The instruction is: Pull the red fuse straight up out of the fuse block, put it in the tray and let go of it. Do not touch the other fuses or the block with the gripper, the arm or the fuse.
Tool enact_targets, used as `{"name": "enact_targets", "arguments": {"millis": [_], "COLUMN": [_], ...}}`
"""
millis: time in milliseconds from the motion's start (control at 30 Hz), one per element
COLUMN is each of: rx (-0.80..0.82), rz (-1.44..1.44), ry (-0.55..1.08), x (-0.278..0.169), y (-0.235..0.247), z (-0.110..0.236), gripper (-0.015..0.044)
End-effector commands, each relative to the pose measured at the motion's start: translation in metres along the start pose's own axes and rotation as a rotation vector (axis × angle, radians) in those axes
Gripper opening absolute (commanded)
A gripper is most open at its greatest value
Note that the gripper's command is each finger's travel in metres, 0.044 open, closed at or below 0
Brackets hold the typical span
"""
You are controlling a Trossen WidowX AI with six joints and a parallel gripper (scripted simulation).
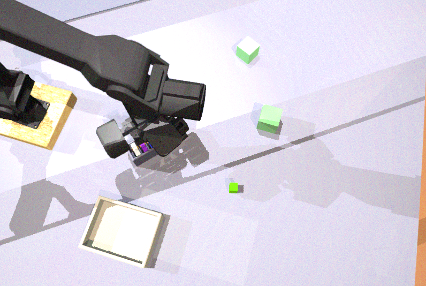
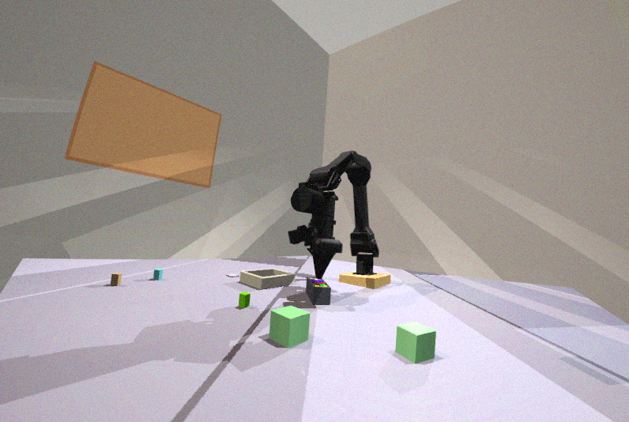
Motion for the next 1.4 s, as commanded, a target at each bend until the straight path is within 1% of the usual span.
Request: {"name": "enact_targets", "arguments": {"millis": [0,833,1133,1367], "rx": [-0.002,-0.002,-0.003,-0.003], "rz": [0.004,0.004,0.000,0.000], "ry": [0.005,0.005,0.001,0.001], "x": [-0.001,-0.001,0.000,0.000], "y": [0.000,-0.001,-0.001,-0.001], "z": [-0.005,-0.017,-0.015,-0.015], "gripper": [0.0060,0.0060,0.0000,0.0000]}}
Point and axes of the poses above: the point midway between the two fingers, 35 mm back from their tips, its own z axis back along the fingers, its own y axis across the jaws, x = y × z, the point moved 3 cm from there along z, back along the fingers, and after that the axes turned 14 degrees about -z, right-handed, at the moved point
